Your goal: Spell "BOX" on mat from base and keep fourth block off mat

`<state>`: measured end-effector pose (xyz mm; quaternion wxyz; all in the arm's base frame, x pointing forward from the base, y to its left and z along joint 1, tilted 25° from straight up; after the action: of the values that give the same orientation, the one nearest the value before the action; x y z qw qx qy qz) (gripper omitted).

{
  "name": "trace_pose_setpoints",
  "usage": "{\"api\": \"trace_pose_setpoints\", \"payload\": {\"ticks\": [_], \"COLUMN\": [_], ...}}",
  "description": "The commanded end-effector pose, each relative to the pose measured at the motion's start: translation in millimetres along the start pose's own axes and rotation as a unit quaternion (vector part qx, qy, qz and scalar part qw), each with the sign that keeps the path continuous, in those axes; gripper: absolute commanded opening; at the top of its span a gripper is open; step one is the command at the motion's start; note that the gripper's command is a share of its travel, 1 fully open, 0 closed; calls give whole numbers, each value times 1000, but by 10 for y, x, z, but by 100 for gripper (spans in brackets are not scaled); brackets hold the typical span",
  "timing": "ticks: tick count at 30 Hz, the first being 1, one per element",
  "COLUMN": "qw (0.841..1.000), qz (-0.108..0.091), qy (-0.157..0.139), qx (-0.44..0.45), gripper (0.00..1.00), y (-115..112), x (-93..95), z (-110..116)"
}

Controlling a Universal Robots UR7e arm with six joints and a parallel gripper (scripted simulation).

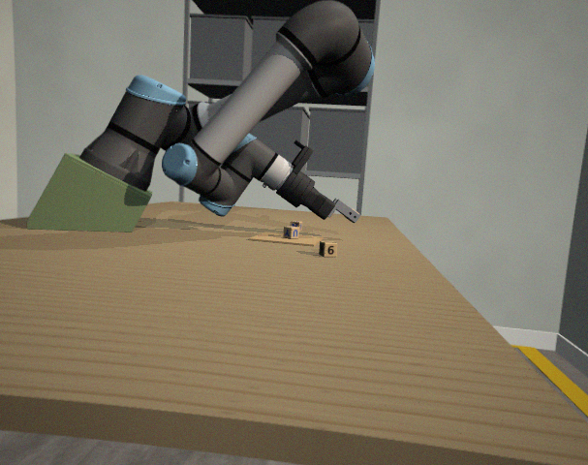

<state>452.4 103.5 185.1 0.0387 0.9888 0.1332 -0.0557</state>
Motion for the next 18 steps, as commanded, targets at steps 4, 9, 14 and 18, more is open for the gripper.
{"api": "trace_pose_setpoints", "payload": {"ticks": [4, 9, 14, 18], "qw": [1000, 1000, 1000, 1000], "qz": [0, 0, 0, 0], "qy": [0, 0, 0, 0], "qx": [0, 0, 0, 0], "gripper": [49, 49, 49, 49], "y": [-21, -34, -39, -39], "x": [97, 165, 190, 191], "z": [161, 272, 315, 316]}}
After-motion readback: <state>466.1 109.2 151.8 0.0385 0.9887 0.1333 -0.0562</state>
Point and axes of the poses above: the point where the finger pads meet when closed, its own x axis out along the fingers, its own y axis across the jaws, z = x × y, the point moved 5 cm from there along -x, back along the fingers, and after that the axes turned 8 degrees about -x, right-handed, at the moved point
